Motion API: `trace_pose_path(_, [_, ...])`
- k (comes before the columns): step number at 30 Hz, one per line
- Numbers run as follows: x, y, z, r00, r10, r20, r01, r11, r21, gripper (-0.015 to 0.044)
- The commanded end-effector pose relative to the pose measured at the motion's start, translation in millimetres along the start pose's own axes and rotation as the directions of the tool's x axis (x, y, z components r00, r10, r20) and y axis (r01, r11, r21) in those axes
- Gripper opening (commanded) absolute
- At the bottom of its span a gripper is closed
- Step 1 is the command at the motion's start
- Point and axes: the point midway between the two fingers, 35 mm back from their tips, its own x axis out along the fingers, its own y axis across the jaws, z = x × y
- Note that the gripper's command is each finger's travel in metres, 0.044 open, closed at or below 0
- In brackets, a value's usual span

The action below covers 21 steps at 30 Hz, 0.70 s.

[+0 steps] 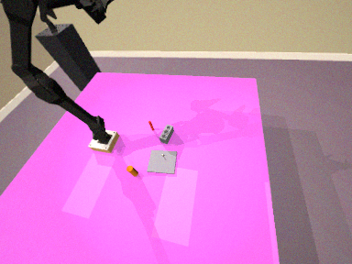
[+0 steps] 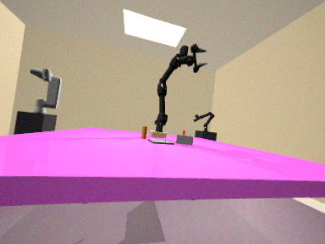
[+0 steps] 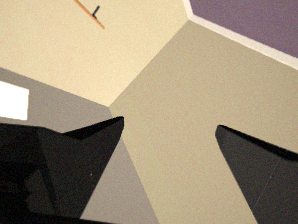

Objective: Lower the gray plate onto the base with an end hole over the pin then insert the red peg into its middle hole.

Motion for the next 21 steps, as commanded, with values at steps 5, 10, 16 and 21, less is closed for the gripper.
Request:
trace_pose_path(5, [22.4,-9.8,30.7,0.994,-0.044,0.099,0.065,0.972,-0.224,0.0440])
trace_pose_path(10, [57.1,-31.6,95.3,0.948,-0.137,0.288,0.289,0.754,-0.590,0.0440])
trace_pose_path(16, [77.1,-54.0,157.2,0.865,-0.229,0.447,0.502,0.388,-0.773,0.0440])
trace_pose_path(21, [84.4,-72.3,203.5,0.780,-0.299,0.550,0.590,0.055,-0.806,0.0440])
